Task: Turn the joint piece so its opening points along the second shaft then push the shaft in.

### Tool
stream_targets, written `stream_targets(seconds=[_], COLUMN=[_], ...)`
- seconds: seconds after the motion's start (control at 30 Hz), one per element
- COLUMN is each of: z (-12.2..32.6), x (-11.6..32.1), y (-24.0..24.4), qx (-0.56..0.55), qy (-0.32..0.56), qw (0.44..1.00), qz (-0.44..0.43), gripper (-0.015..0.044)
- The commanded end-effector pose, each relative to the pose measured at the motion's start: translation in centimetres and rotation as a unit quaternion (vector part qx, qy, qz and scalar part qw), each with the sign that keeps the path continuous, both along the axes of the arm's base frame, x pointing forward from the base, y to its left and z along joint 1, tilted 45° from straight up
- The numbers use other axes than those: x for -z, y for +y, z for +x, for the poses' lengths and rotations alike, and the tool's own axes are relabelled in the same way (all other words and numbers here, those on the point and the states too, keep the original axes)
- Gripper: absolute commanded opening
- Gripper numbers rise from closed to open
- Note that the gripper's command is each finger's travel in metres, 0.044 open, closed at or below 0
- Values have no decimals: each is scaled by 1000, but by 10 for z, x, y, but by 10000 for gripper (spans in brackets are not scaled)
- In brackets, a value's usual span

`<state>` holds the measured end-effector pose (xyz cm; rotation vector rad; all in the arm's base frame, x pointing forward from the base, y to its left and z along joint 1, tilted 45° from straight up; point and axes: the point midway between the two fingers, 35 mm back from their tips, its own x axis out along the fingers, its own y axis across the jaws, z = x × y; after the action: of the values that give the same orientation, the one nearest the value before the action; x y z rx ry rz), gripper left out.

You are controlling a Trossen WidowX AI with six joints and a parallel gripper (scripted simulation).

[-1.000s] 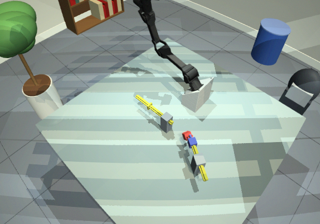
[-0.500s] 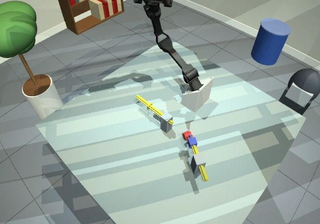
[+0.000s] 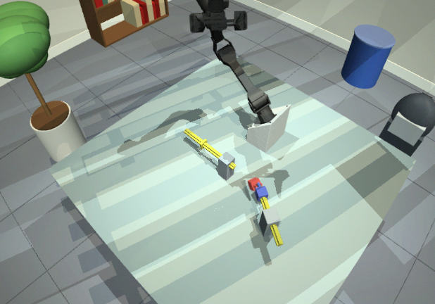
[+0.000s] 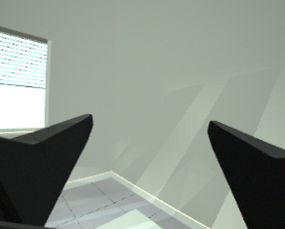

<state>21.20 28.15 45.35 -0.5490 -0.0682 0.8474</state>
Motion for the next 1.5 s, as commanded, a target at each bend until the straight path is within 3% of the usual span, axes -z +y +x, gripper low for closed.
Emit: stream_targets(seconds=[0.0, 0.7, 1.47], z=[25, 95, 92], x=[43, 240, 419], y=[9, -4, -103], qx=[36, 248, 523], qy=[63, 311, 439], qw=[997, 909, 696], qz=[-25, -128, -222], gripper=[440, 440, 440])
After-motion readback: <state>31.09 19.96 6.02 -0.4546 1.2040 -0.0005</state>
